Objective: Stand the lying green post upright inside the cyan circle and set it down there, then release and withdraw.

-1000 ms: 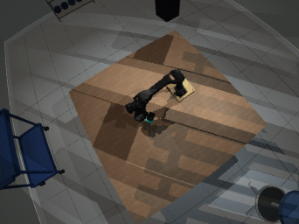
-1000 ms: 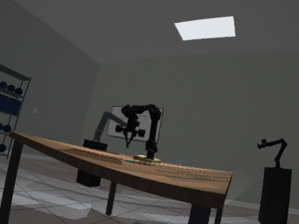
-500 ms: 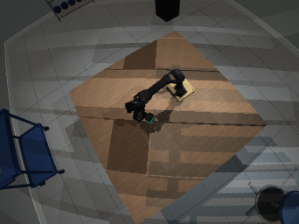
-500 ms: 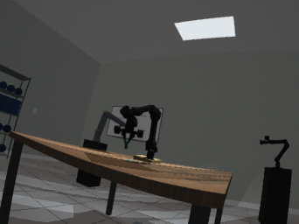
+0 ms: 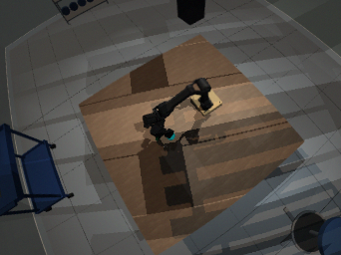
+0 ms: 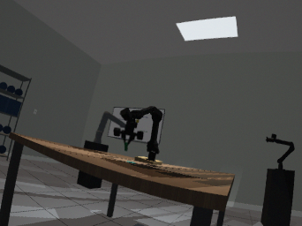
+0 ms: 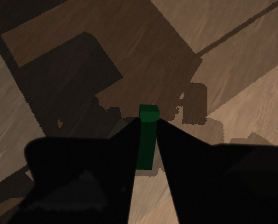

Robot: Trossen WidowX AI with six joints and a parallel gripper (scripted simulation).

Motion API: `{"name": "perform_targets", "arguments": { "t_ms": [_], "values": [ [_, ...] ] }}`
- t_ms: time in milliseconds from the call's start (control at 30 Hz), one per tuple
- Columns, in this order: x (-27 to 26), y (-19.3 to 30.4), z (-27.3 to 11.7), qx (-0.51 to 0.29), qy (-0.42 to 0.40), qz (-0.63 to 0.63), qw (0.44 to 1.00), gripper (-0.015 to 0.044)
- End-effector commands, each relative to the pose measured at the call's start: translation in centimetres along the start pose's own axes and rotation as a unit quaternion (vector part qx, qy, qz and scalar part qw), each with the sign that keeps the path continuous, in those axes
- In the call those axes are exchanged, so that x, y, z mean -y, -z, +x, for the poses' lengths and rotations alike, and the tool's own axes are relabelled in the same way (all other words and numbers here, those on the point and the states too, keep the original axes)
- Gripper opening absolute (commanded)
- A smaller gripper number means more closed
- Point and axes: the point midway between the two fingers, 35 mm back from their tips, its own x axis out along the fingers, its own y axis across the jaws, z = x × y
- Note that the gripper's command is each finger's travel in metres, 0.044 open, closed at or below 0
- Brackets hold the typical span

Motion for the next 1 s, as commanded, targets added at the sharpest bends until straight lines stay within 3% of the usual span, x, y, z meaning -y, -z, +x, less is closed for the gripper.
{"name": "perform_targets", "arguments": {
  "t_ms": [0, 967],
  "values": [
    [0.1, -0.1, -0.1, 0.016, -0.001, 0.006, 1.000, 0.0023],
    [1.2, -0.4, 0.2, 0.109, -0.007, 0.025, 0.994, 0.0023]
  ]
}}
